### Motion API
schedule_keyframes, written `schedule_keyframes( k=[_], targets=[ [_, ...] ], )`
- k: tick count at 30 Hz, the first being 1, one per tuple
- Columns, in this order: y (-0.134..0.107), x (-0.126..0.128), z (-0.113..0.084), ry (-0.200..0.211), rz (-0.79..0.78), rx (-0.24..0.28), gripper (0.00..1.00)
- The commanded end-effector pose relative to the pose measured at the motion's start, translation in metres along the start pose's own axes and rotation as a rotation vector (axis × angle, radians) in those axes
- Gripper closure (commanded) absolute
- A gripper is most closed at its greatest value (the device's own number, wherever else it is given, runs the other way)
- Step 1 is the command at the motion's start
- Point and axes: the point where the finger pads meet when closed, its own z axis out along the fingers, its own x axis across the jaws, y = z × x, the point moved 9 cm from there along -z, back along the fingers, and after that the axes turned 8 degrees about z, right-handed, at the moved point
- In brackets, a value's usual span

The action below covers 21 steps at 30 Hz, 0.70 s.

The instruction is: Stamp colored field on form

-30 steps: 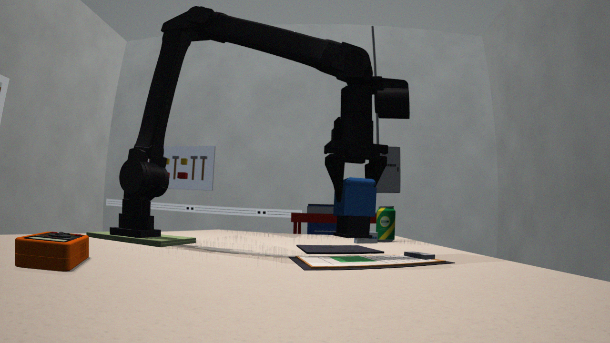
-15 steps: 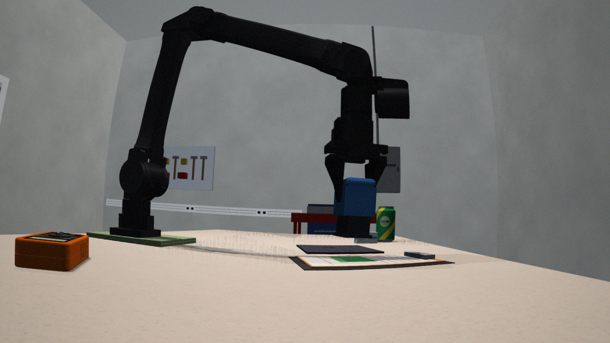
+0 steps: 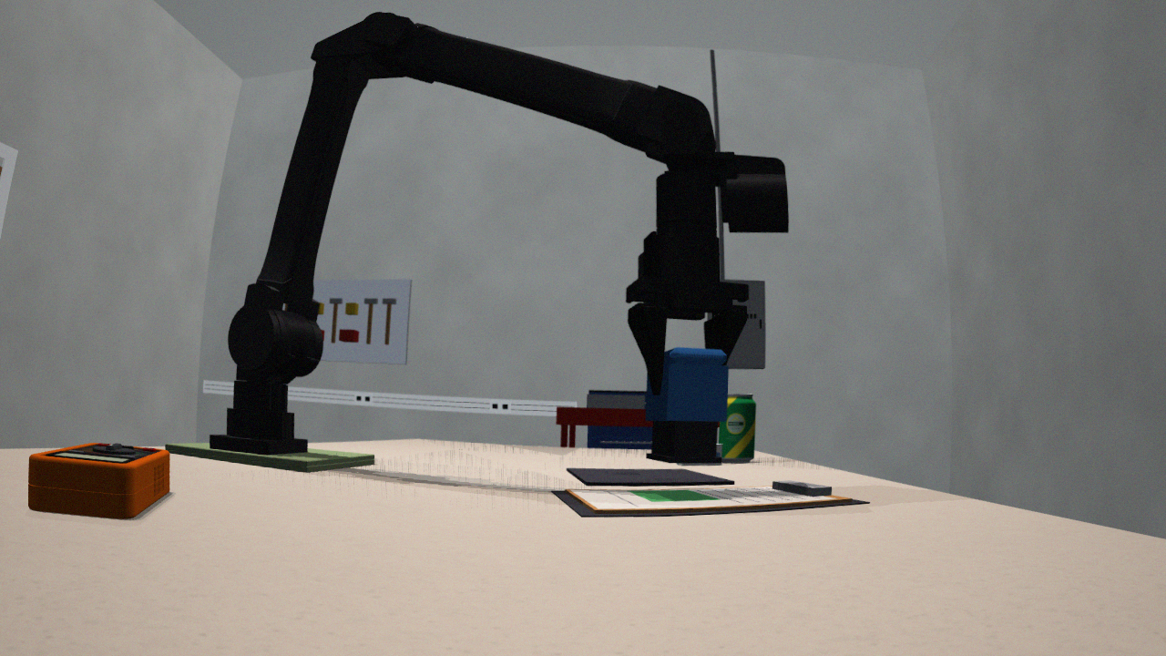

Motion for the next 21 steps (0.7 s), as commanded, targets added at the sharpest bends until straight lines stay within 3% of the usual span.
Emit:
schedule_keyframes(
  k=[1, 3, 4, 7, 11, 14, 21],
  targets=[
    [-0.004, -0.002, 0.011, -0.001, -0.009, -0.002, 0.67],
    [-0.004, -0.002, 0.011, -0.001, -0.009, -0.002, 0.67],
    [-0.003, 0.000, -0.005, -0.038, -0.008, 0.009, 0.67],
    [-0.004, -0.001, 0.020, -0.001, -0.007, -0.002, 0.67],
    [-0.004, -0.001, 0.027, -0.001, -0.008, -0.002, 0.67],
    [-0.005, -0.006, 0.011, -0.043, -0.008, 0.010, 0.67],
    [-0.005, -0.005, 0.014, -0.028, -0.008, 0.006, 0.67]
  ],
)
